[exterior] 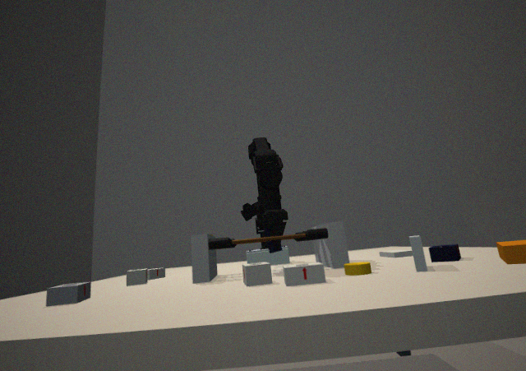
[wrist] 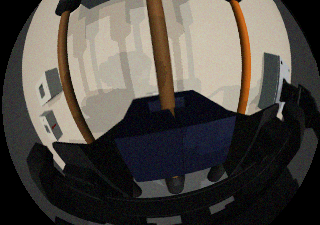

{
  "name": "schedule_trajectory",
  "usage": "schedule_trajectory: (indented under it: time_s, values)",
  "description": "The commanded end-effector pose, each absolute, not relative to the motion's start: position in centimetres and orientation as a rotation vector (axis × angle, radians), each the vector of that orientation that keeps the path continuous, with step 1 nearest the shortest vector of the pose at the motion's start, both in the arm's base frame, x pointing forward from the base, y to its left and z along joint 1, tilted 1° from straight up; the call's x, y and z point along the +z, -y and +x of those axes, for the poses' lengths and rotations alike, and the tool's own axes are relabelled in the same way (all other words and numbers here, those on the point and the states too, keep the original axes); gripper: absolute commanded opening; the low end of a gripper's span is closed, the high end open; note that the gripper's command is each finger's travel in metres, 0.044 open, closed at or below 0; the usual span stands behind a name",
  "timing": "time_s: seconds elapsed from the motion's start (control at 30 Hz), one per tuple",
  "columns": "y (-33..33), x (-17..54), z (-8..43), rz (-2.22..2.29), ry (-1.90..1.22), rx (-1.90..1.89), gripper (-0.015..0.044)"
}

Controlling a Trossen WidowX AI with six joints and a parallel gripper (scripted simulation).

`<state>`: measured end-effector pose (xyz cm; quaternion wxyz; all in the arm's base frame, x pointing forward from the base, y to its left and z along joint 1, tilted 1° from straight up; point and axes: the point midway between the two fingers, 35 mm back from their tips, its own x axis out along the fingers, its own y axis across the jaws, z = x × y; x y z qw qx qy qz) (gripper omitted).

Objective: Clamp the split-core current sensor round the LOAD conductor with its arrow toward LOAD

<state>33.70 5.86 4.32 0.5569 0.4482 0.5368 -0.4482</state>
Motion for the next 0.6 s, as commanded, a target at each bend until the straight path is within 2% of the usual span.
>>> schedule_trajectory:
  time_s: [0.0, 0.43, 0.57]
  values:
    - [-5.88, 5.19, 33.81, 1.066, -1.254, -1.05, 0.0]
    - [-5.86, 4.84, 33.75, 1.061, -1.26, -1.052, 0.0]
    - [-5.86, 4.84, 33.75, 1.061, -1.26, -1.052, 0.0105]
